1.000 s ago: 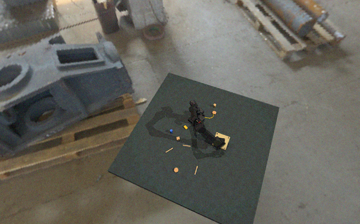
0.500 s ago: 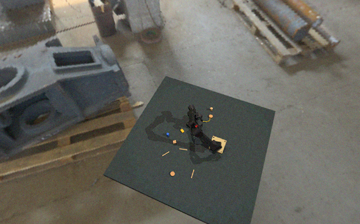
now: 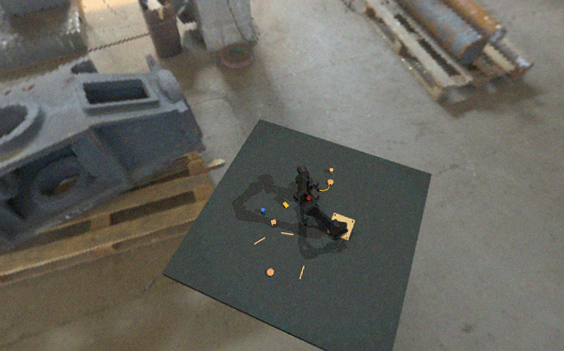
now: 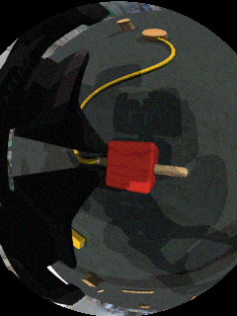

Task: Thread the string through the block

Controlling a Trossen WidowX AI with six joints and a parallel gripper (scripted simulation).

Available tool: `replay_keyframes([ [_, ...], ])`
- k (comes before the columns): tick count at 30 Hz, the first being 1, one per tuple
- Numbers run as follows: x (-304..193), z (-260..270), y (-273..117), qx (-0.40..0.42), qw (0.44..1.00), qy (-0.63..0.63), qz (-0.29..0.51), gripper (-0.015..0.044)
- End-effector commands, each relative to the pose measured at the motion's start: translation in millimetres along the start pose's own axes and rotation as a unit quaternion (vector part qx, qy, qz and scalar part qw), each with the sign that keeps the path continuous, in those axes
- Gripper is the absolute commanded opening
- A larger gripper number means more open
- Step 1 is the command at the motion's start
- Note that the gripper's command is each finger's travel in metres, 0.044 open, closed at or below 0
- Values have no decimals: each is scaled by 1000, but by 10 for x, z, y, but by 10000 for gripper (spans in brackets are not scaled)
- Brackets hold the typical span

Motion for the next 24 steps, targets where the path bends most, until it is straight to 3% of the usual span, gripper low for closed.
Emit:
replay_keyframes([
  [1, -4, 0, 0, 0, 1000, 0, 0, 120],
  [4, -18, 1, -100, 1, 1000, 0, 0, 120],
  [9, -22, -1, -776, 2, 1000, 0, 0, 120],
  [15, -40, 9, -804, 1, 1000, -6, 11, 120],
  [19, 17, 20, -804, 3, 986, -167, 9, 120],
  [24, 102, 36, -802, 5, 917, -399, 4, 120],
])
Point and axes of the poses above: the point midway between the two fingers, 35 mm back from their tips, its own y axis out along the fingers, its own z axis across the jaws, x = y × z, the point moved 2 cm from there along -y, back along the fingers, and after that the axes turned 9 degrees about y, right-handed, at the moved point
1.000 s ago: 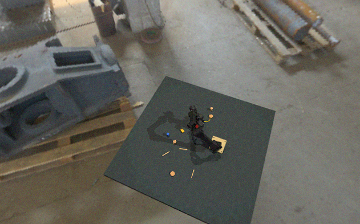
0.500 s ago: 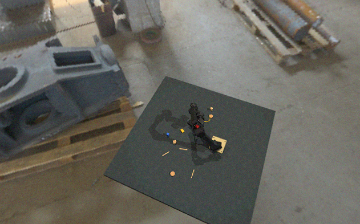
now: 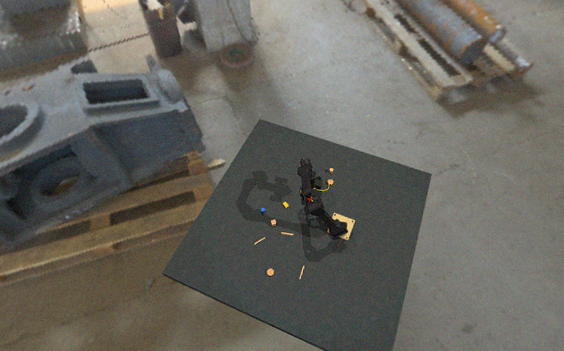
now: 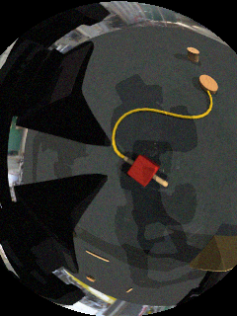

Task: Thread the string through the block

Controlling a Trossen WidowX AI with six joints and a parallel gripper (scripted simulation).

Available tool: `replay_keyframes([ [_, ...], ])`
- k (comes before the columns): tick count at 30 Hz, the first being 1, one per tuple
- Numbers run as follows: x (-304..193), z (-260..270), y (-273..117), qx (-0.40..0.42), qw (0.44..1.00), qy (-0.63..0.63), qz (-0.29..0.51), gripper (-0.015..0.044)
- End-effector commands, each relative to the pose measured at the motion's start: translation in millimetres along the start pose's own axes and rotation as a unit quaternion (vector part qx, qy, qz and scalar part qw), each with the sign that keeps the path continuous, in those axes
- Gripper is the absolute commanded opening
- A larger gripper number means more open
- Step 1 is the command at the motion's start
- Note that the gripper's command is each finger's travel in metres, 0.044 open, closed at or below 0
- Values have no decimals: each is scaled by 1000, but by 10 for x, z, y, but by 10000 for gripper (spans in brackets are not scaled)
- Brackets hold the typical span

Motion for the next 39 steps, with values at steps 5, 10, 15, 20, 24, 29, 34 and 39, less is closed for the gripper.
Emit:
replay_keyframes([
  [5, 145, -41, -11, 0, 920, -393, -6, 120],
  [10, 228, -72, -7, -4, 798, -602, -8, 120],
  [15, 311, -104, -1, -9, 637, -771, -8, 120],
  [20, 370, -128, 4, -13, 500, -866, -6, 120],
  [24, 418, -148, 9, -16, 380, -925, -5, 120],
  [29, 465, -168, 14, -18, 228, -973, -2, 120],
  [34, 469, -169, 15, -18, 218, -976, -1, 120],
  [39, 469, -169, 15, -18, 218, -976, -1, 120],
])
Point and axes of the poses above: the point midway between the two fingers, 35 mm back from their tips, its own y axis out along the fingers, its own z axis across the jaws, x = y × z, the point moved 2 cm from there along -y, back along the fingers, and after that the axes turned 9 degrees about y, right-handed, at the moved point
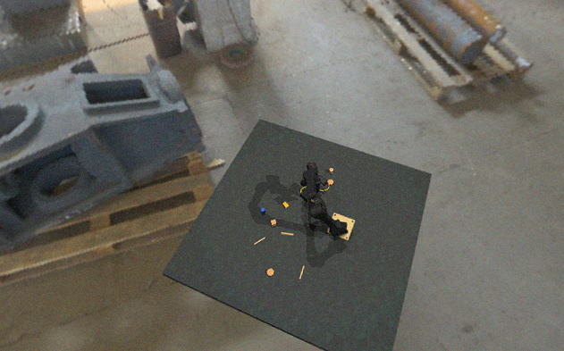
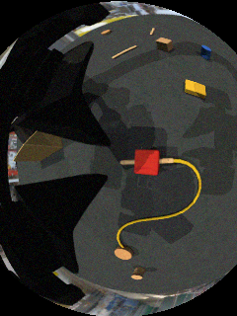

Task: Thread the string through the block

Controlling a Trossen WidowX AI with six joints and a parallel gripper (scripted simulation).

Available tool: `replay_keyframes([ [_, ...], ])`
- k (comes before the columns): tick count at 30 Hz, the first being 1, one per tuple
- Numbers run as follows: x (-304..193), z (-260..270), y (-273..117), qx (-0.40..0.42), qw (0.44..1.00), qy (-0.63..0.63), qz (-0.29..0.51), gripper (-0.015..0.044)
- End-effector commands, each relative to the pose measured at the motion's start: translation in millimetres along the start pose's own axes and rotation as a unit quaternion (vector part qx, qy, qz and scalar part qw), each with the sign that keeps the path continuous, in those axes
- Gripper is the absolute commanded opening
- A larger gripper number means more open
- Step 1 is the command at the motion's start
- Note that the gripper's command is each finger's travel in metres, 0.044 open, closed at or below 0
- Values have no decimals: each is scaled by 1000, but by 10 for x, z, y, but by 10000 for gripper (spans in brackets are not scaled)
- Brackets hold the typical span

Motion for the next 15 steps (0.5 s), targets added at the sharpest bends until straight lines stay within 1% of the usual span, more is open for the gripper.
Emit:
replay_keyframes([
  [1, -28, -17, -3, -3, 999, -52, 0, 120],
  [7, -25, -17, 13, -3, 999, -52, 0, 120],
  [15, -10, -19, 136, -3, 999, -52, 0, 120],
])
Point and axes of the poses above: the point midway between the two fingers, 35 mm back from their tips, its own y axis out along the fingers, its own z axis across the jaws, x = y × z, the point moved 2 cm from there along -y, back along the fingers, and after that the axes turned 9 degrees about y, right-handed, at the moved point
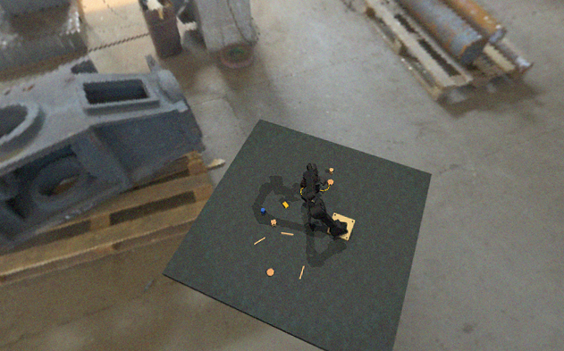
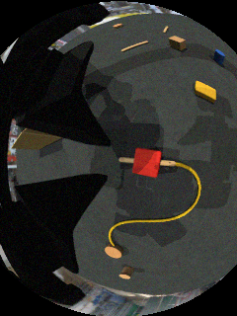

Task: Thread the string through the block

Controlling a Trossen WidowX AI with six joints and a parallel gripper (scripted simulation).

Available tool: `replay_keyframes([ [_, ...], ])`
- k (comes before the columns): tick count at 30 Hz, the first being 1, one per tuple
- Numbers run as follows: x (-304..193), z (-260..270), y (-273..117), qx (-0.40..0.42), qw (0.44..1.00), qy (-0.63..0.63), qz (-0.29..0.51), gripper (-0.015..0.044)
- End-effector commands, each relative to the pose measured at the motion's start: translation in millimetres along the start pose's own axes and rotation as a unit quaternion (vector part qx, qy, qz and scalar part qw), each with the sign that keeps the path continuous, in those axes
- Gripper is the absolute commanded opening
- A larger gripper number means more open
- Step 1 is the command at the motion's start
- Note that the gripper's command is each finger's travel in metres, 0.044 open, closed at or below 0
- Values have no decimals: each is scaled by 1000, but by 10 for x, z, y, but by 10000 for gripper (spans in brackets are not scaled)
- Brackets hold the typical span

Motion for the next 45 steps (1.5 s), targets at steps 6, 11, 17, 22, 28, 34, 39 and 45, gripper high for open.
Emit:
replay_keyframes([
  [6, 9, 2, 143, 2, 1000, 3, -1, 120],
  [11, 13, 2, 225, 2, 1000, 3, -1, 120],
  [17, 14, 3, 326, 2, 1000, 3, -1, 120],
  [22, 12, 5, 410, 3, 1000, 2, -1, 120],
  [28, 6, 8, 509, 3, 1000, 2, -1, 120],
  [34, -3, 12, 606, 3, 1000, 2, 0, 120],
  [39, -14, 16, 687, 4, 1000, 2, 0, 120],
  [45, -16, 14, 695, 2, 1000, -1, 1, 68],
])
Point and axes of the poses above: the point midway between the two fingers, 35 mm back from their tips, its own y axis out along the fingers, its own z axis across the jaws, x = y × z, the point moved 2 cm from there along -y, back along the fingers, and after that the axes turned 9 degrees about y, right-handed, at the moved point
